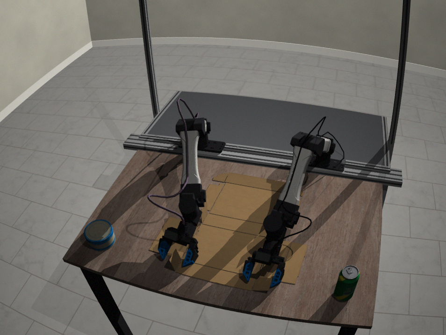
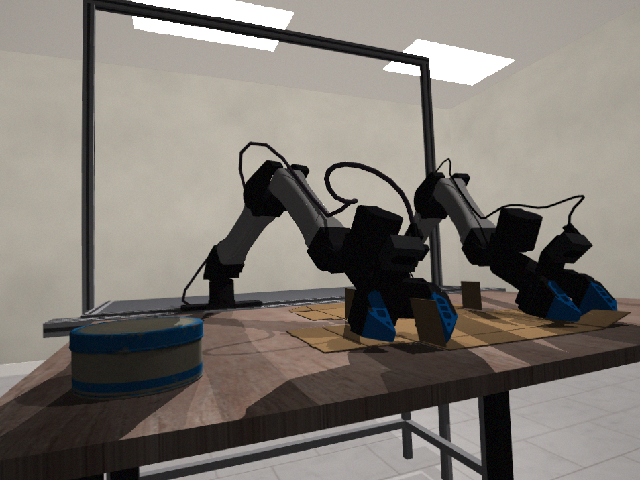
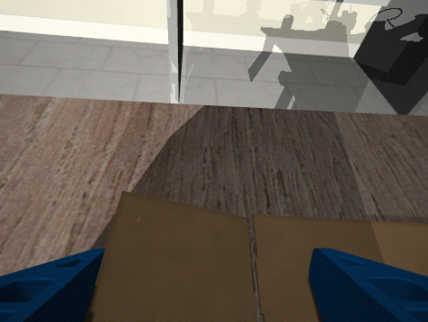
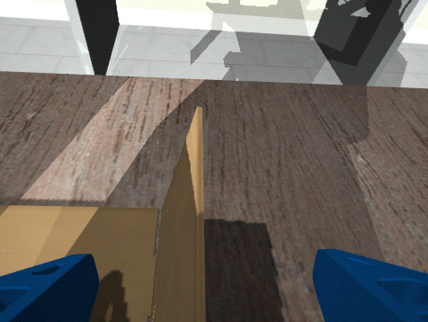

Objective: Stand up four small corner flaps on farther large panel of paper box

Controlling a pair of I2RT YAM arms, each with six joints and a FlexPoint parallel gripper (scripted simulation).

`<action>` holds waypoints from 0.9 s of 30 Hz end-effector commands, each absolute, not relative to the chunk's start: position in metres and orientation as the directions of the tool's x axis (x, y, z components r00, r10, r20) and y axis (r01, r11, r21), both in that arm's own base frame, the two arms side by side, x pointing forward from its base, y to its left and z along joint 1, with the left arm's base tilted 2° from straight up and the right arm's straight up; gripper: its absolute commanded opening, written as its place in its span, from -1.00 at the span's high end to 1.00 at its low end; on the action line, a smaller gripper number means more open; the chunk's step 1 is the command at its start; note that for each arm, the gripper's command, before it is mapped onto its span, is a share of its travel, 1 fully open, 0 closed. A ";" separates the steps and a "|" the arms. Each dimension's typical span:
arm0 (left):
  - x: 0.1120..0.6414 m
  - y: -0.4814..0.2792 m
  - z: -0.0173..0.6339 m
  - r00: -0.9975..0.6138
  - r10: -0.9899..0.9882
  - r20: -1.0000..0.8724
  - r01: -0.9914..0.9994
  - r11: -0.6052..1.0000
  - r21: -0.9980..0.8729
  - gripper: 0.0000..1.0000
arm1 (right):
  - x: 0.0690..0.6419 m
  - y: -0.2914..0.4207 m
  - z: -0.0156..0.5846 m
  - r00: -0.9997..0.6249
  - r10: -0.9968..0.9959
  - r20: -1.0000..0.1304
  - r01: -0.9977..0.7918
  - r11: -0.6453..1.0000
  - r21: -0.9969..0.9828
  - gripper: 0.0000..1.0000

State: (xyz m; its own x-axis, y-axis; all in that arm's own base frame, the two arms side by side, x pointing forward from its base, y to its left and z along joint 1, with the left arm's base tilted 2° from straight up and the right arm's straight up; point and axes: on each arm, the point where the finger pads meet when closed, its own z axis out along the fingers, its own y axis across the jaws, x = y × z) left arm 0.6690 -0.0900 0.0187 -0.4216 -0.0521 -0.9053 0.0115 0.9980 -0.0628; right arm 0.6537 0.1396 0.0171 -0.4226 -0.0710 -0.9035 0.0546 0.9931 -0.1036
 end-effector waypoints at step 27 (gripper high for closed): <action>0.674 -0.117 0.075 -0.381 -0.073 -0.922 0.023 0.996 -0.088 -0.54 | 0.653 0.144 -0.003 -0.454 -0.104 -0.885 0.039 0.990 -0.136 -0.54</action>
State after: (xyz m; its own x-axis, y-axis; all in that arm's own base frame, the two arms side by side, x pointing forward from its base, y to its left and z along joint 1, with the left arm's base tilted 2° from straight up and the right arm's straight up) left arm 0.6695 -0.1028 0.0284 -0.4310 -0.0598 -0.9004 0.0100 0.9974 -0.0711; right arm 0.6541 0.1372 0.0172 -0.4226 -0.0703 -0.9036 0.0607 0.9925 -0.1057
